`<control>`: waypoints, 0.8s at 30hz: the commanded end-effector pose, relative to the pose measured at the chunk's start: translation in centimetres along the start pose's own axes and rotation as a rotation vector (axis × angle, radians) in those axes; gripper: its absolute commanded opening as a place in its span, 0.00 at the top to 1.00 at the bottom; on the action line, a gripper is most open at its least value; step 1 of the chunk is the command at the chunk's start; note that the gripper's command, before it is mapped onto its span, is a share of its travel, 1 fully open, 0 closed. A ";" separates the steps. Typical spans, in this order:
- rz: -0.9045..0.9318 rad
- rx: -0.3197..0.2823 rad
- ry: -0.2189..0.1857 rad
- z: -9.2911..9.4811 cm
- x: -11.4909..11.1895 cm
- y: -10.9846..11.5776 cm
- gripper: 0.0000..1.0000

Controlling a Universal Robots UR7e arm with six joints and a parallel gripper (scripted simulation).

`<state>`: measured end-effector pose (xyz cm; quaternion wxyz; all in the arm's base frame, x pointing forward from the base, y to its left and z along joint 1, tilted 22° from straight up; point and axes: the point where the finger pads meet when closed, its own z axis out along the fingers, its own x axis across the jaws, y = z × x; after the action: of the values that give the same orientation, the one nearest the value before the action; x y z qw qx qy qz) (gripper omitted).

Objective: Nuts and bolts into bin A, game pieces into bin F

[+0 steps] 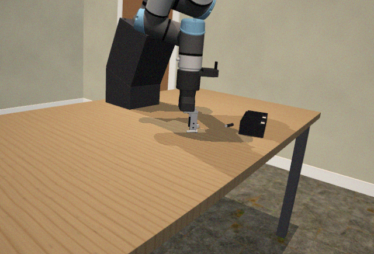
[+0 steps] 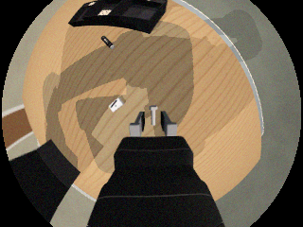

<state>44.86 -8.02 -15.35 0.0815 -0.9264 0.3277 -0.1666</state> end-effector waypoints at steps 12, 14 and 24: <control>-0.002 0.000 0.010 1.6 0.4 -0.1 0.38; -0.002 0.000 0.010 1.6 0.3 -0.1 0.38; 0.000 0.000 0.009 1.5 0.2 0.0 0.38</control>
<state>45.52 -8.05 -16.71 0.0804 -0.9258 0.3282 -0.1696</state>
